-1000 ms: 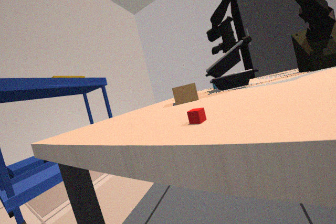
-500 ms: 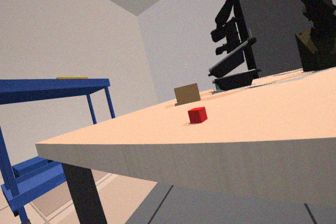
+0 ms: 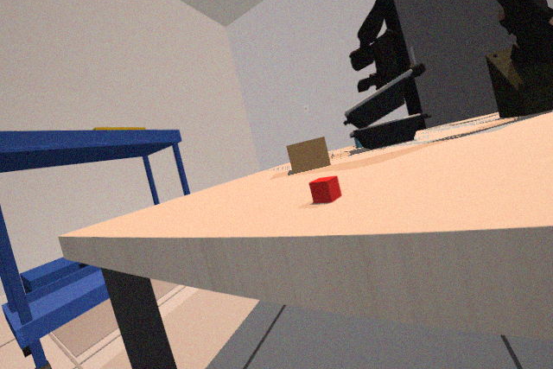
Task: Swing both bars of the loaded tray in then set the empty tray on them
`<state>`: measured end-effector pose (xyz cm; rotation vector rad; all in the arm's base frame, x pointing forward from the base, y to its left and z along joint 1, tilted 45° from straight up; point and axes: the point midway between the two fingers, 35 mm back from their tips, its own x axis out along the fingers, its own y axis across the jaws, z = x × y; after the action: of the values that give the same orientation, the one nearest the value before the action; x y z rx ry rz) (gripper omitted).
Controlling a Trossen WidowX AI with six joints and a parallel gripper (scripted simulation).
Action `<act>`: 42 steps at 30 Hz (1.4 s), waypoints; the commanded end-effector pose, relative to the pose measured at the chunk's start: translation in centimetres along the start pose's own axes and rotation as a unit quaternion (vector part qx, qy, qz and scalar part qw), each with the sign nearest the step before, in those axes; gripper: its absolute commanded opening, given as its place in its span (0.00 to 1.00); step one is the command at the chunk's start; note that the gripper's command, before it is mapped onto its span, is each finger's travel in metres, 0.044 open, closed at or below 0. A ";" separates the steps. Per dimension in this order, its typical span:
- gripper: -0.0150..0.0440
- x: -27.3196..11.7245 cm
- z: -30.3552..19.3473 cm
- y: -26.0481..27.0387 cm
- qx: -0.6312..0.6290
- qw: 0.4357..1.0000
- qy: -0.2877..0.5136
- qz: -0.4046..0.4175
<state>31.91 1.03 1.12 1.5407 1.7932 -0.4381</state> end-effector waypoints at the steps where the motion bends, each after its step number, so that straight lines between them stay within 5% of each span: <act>1: 0.25 0.7 -0.1 -0.4 -0.001 1.000 -0.002 -0.010; 42: 0.25 2.8 -0.1 -1.3 -0.001 1.000 -0.002 -0.010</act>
<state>30.92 2.32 -0.72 1.5385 1.7906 -0.4336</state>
